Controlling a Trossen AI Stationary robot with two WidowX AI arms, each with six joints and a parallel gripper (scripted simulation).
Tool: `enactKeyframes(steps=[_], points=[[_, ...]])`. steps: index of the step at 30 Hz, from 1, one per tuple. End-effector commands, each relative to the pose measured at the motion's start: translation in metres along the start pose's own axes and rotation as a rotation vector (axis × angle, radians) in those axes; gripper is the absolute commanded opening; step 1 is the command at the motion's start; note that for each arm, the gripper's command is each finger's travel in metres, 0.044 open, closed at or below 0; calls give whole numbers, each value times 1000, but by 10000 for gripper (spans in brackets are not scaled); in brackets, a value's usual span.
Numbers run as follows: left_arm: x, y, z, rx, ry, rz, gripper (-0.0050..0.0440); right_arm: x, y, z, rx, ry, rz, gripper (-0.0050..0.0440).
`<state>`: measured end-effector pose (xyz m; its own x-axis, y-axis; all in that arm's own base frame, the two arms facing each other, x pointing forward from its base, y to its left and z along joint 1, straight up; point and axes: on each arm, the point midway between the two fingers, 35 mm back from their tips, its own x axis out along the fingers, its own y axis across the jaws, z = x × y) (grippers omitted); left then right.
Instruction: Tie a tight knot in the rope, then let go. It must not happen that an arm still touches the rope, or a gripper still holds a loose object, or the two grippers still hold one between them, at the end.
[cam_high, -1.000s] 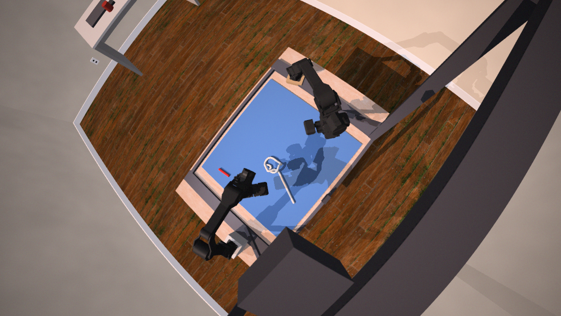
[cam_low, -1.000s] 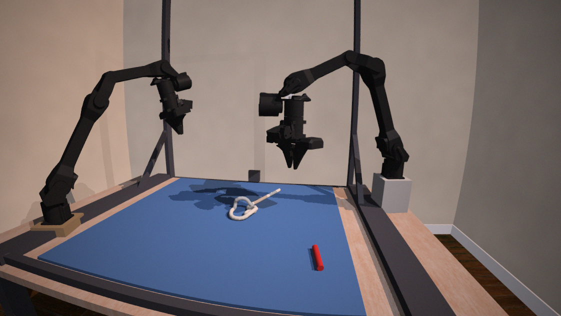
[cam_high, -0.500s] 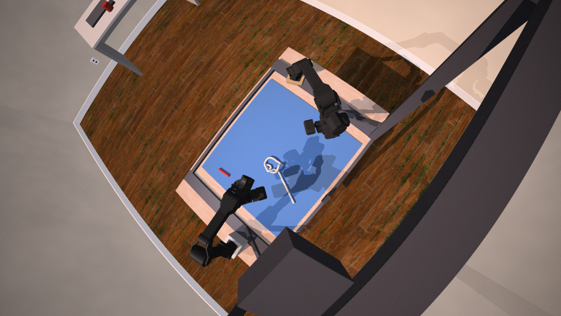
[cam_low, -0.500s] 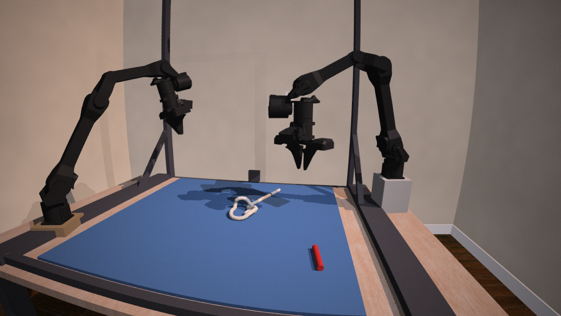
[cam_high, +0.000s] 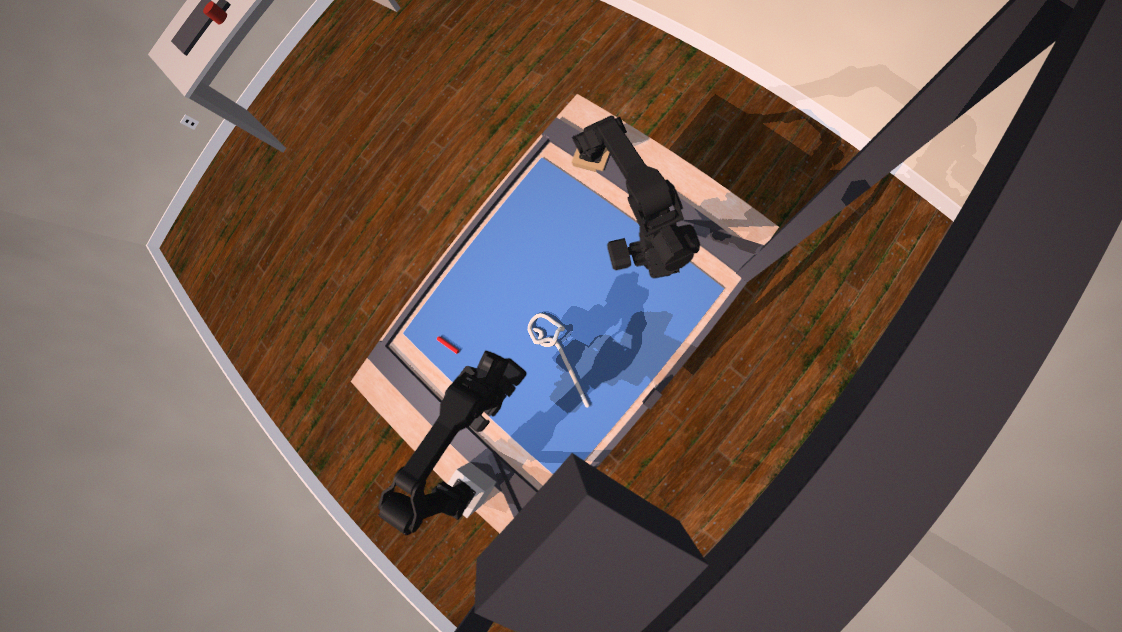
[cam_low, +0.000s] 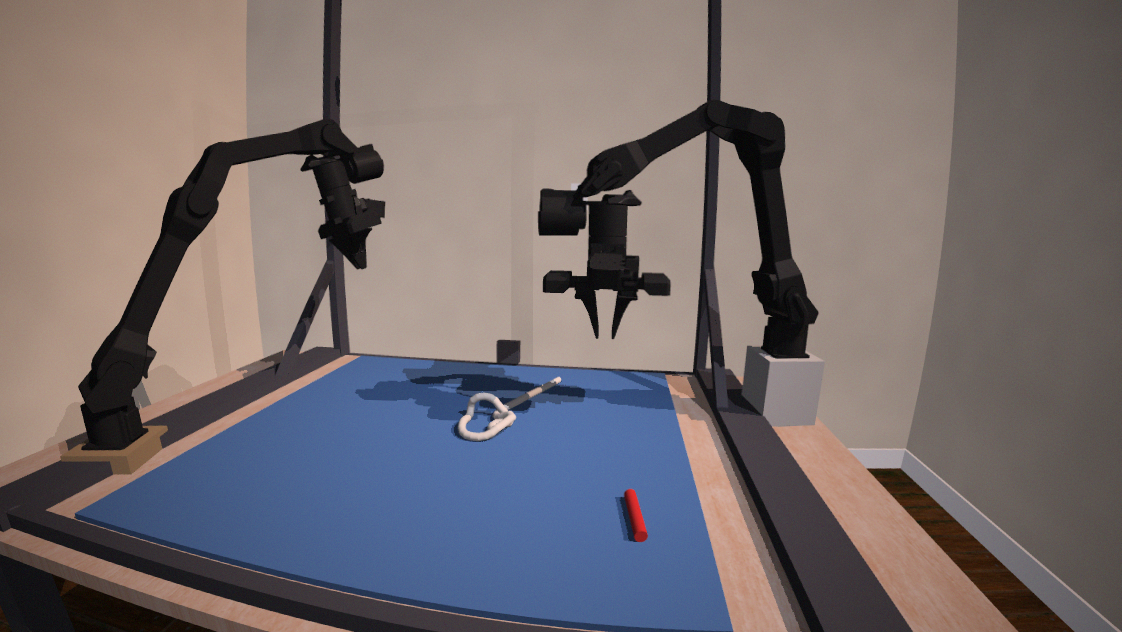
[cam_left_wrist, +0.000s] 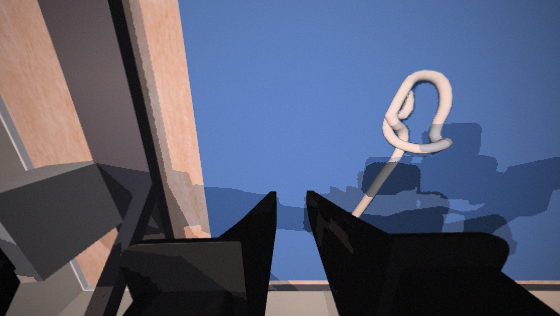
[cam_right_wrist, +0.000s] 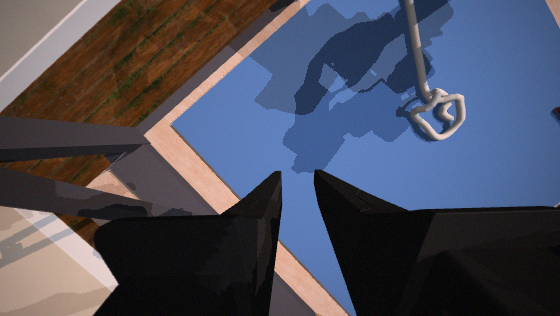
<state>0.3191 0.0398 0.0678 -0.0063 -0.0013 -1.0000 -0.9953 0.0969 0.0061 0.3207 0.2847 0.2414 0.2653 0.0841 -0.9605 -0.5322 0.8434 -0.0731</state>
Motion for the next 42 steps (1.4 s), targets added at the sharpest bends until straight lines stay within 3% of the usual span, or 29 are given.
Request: enactKeyframes(steps=[1, 10, 42], points=[[-9, -3, 1, -147, -6, -34, 100, -11, -2, 1, 7, -29, 2, 100], [-9, -4, 1, -149, -6, -34, 100, -11, -2, 1, 7, -29, 2, 100], [18, -59, 20, -149, -7, -38, 100, -11, -2, 1, 7, -29, 2, 100]])
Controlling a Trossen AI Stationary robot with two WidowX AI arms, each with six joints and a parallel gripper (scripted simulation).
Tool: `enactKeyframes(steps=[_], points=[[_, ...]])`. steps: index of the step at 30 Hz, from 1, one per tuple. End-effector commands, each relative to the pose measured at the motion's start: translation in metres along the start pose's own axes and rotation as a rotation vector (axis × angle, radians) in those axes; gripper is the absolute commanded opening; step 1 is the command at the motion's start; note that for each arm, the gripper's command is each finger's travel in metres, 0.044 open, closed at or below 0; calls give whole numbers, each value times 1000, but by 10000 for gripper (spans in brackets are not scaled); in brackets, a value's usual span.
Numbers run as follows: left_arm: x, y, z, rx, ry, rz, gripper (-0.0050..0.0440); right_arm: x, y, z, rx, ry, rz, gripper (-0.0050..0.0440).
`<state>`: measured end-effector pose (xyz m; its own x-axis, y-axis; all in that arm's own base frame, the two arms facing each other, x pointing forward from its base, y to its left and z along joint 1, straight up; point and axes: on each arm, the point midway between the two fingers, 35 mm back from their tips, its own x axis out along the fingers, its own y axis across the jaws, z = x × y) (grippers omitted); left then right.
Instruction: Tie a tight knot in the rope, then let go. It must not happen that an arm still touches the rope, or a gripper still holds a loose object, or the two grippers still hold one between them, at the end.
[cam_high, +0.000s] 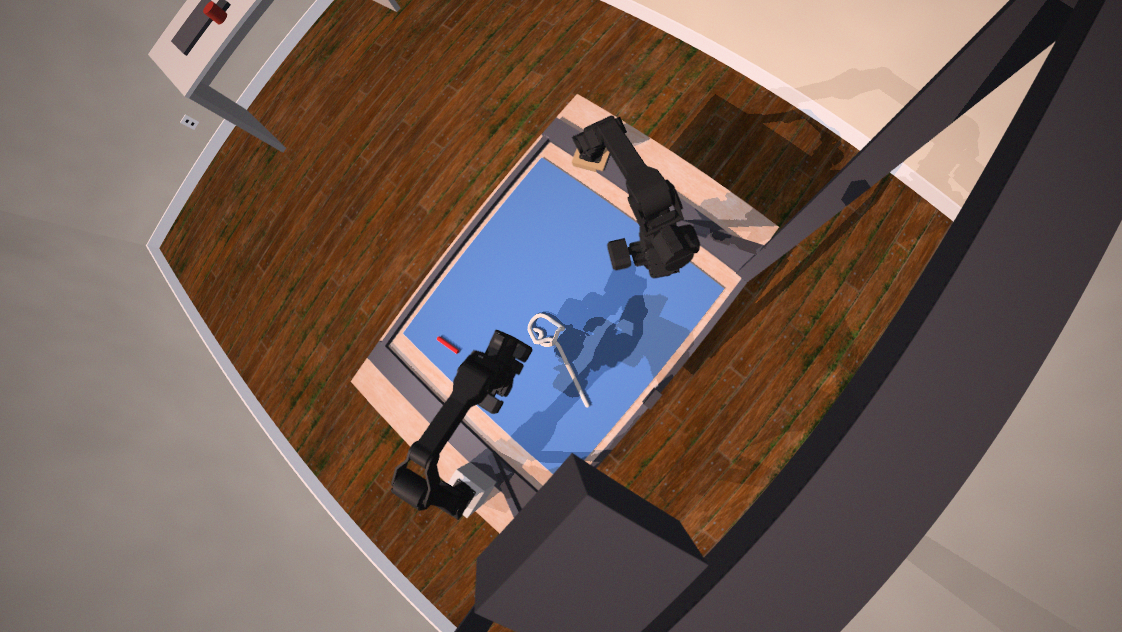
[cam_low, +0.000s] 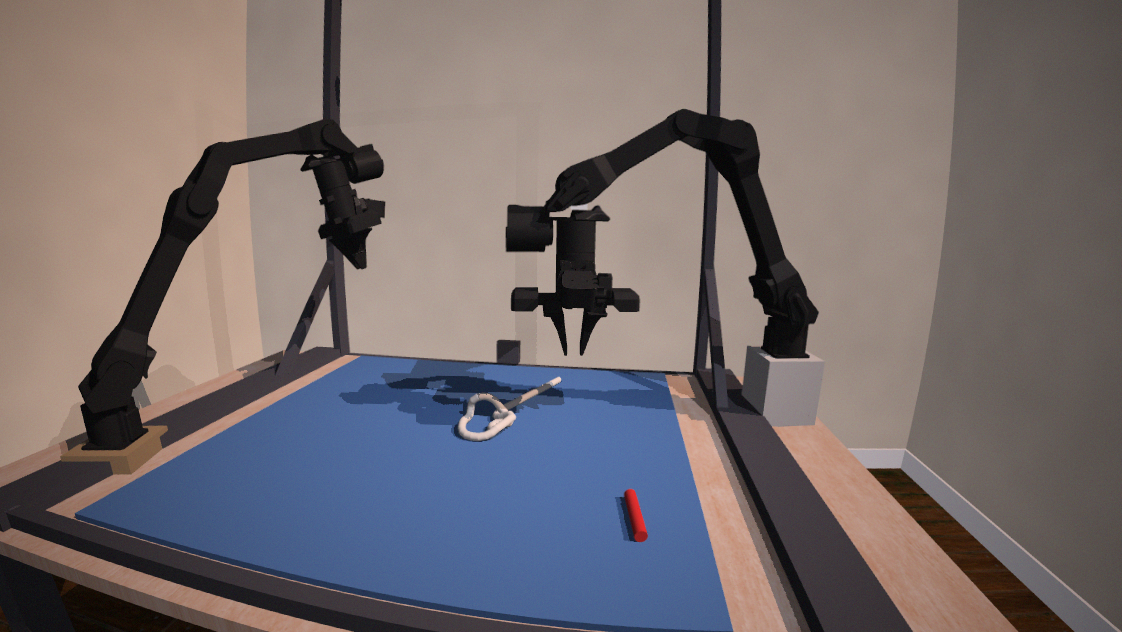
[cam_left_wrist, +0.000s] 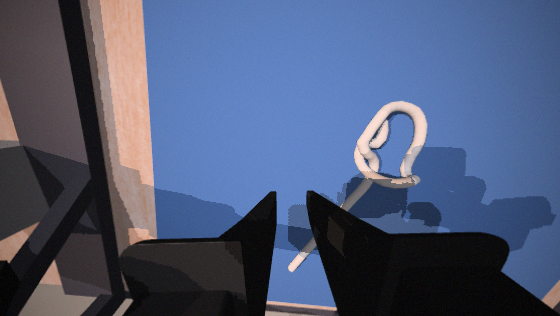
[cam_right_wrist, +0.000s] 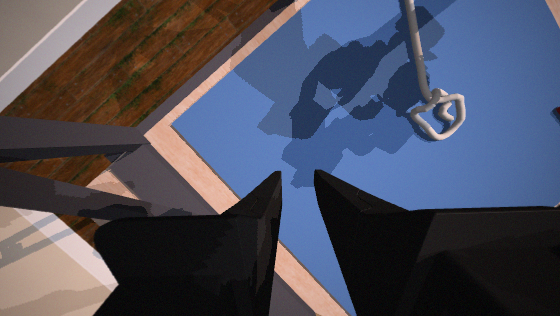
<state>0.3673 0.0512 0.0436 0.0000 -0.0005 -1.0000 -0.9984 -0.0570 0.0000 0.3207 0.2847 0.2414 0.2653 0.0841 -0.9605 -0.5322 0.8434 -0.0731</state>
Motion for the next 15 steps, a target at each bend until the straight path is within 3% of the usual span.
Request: enactKeyframes(steps=[1, 15], points=[[-5, -14, 2, 5, -3, -32, 100, -11, -2, 1, 7, -29, 2, 100], [5, -36, 6, 5, -4, -34, 100, -11, -2, 1, 7, -29, 2, 100]])
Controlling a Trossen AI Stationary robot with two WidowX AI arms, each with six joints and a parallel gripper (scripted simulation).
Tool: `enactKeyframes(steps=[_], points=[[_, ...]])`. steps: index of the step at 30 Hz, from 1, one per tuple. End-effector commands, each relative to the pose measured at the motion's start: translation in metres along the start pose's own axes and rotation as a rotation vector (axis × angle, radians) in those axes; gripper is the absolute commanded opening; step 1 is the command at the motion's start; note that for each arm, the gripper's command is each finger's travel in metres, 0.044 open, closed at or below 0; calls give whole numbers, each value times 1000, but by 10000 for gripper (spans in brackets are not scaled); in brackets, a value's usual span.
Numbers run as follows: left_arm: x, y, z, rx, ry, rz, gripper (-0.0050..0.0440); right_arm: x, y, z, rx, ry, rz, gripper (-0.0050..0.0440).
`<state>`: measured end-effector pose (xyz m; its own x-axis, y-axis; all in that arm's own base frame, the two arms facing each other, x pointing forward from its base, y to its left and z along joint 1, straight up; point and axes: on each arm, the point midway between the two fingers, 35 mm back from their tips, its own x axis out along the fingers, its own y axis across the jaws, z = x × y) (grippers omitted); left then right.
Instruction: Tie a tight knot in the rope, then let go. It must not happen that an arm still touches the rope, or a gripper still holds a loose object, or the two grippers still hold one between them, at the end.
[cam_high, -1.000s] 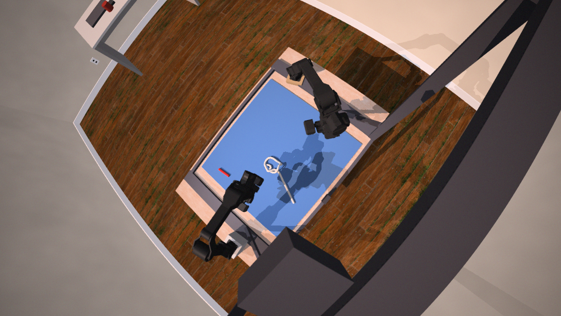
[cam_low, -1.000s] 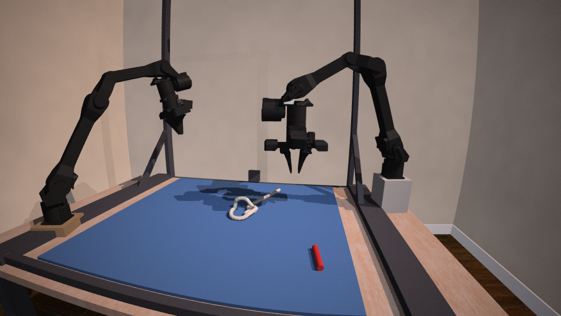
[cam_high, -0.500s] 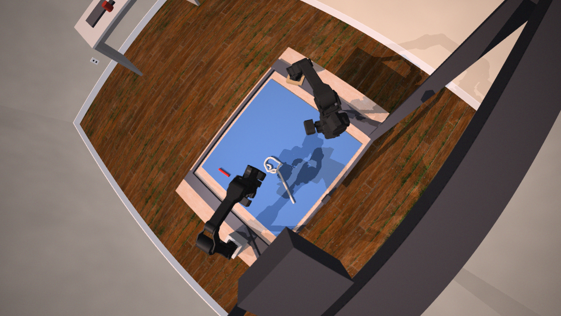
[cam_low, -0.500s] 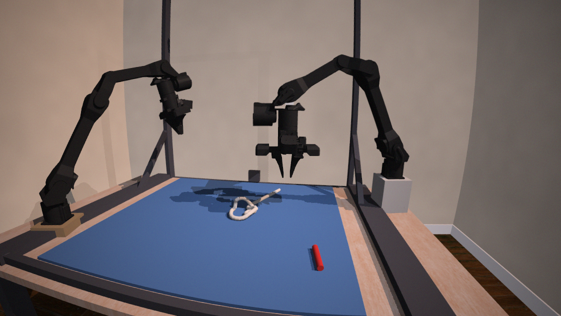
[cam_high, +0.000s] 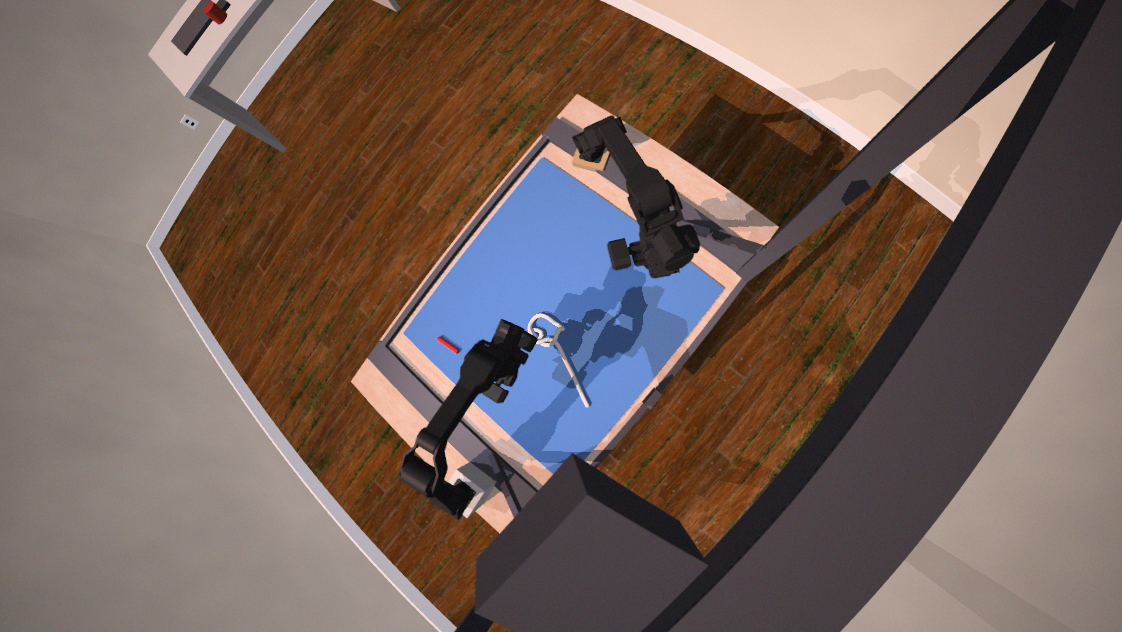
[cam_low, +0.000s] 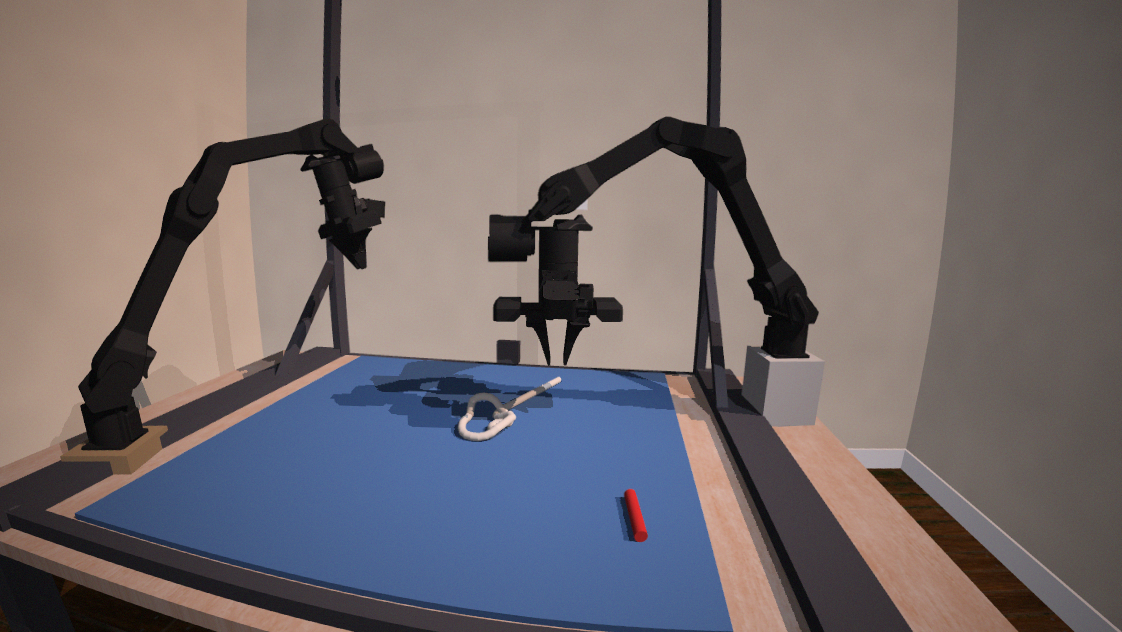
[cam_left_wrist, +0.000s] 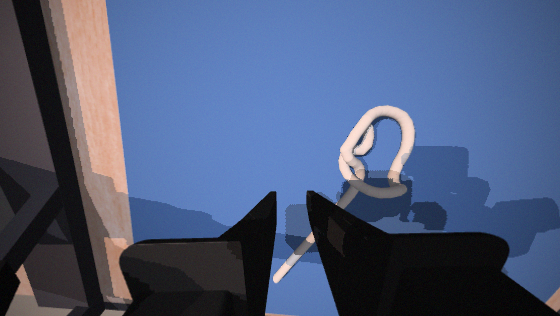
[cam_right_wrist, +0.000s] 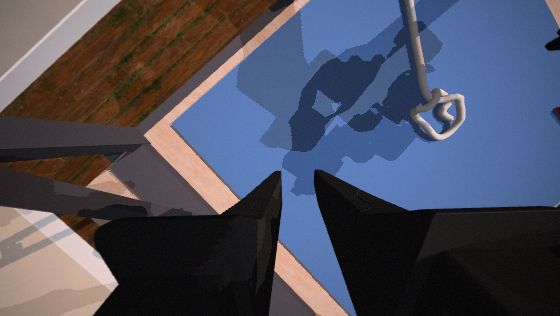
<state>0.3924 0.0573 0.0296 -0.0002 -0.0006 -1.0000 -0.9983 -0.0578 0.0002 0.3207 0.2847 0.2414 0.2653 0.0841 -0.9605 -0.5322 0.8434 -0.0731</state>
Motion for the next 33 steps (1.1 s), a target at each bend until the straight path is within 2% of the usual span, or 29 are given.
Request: enactKeyframes(steps=[1, 33], points=[[-8, -13, 2, 6, -4, -34, 100, -11, -2, 1, 7, -29, 2, 100], [13, -58, 10, 6, -4, -37, 100, -11, -2, 1, 7, -29, 2, 100]])
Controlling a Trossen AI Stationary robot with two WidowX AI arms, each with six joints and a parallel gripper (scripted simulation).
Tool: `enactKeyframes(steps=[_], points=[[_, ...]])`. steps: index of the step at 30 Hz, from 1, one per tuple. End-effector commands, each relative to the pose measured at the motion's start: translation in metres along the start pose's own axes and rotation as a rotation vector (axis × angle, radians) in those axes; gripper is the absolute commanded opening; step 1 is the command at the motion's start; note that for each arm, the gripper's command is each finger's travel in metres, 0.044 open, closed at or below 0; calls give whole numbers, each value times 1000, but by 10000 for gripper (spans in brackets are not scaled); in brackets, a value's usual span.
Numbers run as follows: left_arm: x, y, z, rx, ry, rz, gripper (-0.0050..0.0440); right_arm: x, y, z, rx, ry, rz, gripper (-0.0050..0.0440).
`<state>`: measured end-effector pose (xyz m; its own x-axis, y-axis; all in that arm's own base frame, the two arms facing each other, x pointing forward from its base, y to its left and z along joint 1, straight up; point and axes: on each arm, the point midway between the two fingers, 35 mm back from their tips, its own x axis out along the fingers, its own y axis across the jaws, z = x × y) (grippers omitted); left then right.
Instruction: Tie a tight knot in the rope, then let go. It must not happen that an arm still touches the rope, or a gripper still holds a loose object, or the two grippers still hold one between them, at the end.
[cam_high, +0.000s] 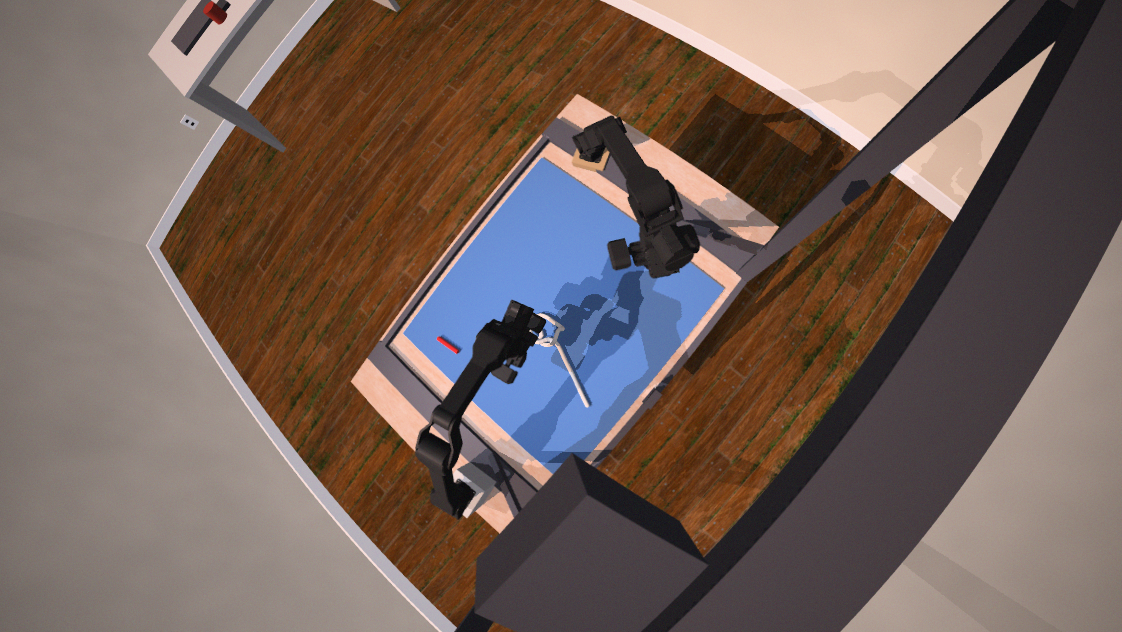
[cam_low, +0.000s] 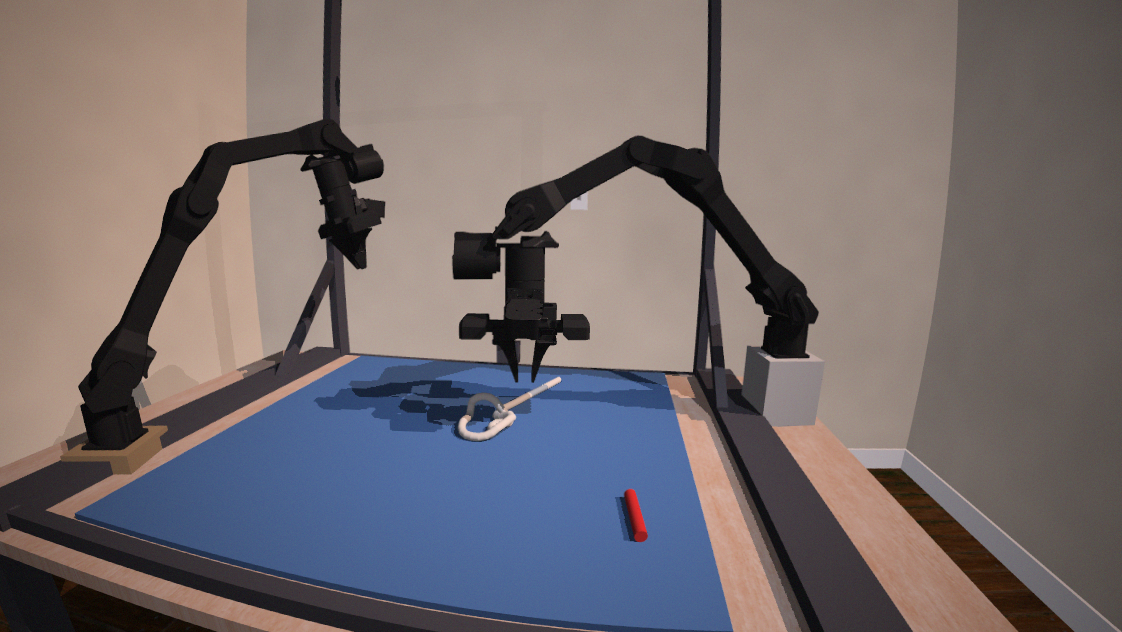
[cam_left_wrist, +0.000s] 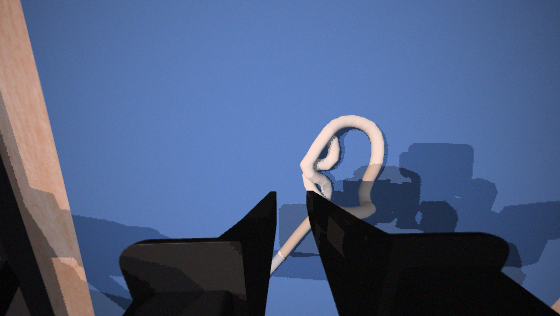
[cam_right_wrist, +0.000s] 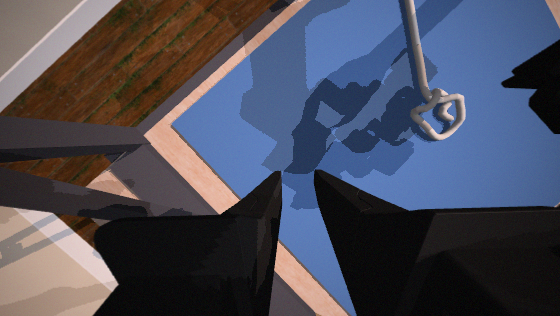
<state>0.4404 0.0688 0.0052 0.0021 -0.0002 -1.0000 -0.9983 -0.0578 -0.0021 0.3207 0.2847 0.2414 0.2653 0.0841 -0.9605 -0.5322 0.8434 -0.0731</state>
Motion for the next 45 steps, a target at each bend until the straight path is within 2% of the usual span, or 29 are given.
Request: enactKeyframes(steps=[1, 28, 45], points=[[-10, -10, 2, 6, -4, -35, 100, -11, -2, 1, 7, -29, 2, 100], [7, -47, 8, 6, -5, -38, 100, -11, -2, 1, 7, -29, 2, 100], [12, -58, 10, 6, -5, -39, 100, -11, -2, 1, 7, -29, 2, 100]])
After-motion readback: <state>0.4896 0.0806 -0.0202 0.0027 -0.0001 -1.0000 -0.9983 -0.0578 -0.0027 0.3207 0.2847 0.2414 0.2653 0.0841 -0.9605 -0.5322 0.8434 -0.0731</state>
